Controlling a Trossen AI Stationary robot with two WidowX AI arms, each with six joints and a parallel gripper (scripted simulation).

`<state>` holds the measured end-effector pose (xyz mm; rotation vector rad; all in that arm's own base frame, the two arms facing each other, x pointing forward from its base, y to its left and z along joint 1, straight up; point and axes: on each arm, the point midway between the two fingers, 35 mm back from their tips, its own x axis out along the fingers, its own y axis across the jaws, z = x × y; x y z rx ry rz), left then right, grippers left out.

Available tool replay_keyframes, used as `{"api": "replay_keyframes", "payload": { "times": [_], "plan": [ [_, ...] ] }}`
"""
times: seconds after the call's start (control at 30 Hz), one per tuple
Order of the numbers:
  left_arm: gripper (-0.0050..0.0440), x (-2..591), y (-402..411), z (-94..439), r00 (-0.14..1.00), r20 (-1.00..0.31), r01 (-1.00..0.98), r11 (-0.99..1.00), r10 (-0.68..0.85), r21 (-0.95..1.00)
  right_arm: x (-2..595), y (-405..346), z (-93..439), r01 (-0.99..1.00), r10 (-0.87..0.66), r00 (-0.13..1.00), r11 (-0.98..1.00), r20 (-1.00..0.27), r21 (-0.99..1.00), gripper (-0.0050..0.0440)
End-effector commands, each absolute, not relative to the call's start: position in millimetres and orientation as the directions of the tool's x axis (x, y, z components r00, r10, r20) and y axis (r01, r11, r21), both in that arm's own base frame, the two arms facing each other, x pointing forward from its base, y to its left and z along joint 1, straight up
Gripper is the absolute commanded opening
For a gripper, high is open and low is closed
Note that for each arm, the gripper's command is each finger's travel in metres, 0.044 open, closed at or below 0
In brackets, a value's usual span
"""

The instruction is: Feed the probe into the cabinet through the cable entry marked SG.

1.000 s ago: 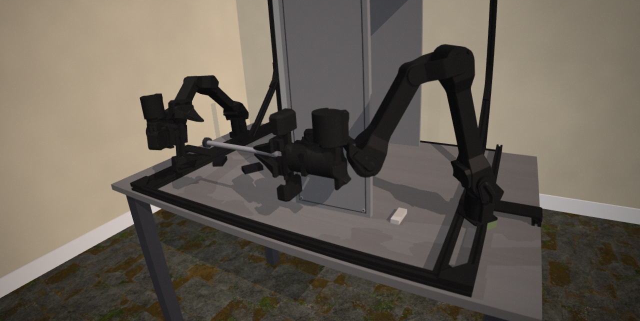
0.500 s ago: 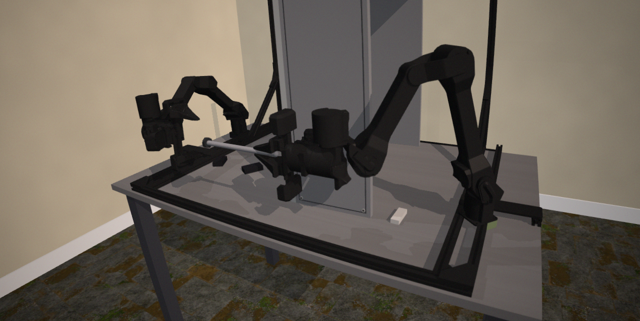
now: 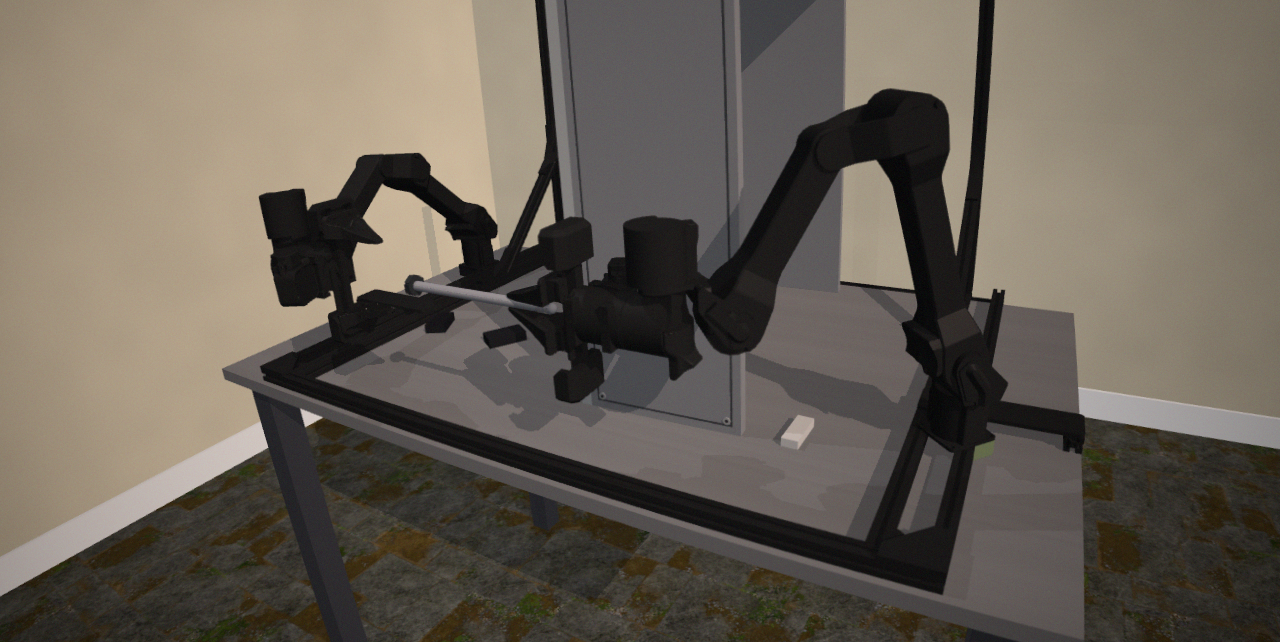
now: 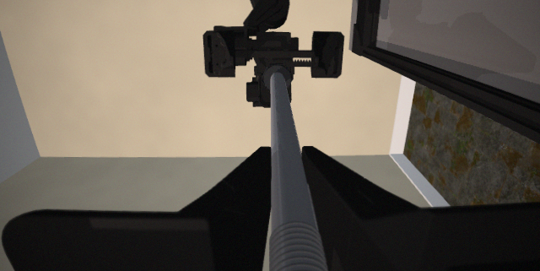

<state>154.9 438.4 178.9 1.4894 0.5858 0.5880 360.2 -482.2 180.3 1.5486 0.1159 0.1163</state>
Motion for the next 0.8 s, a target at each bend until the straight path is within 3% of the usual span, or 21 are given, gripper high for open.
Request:
{"api": "replay_keyframes", "payload": {
  "times": [0.0, 0.77],
  "plan": [
    [0.0000, 154.8, 438.9, 178.5, 0.729, 0.000, 0.000, 0.000, 0.684, 1.000, 356.9, -484.1, 179.3, -0.001, 0.148, 0.989, 0.010, 0.000, 1.000, 0.0440],
    [0.0000, 154.8, 438.9, 178.5, 0.729, 0.000, 0.000, 0.000, 0.684, 1.000, 353.3, -486.4, 178.5, 0.000, 0.145, 0.989, 0.000, 0.000, 1.000, 0.0440]
  ]
}}
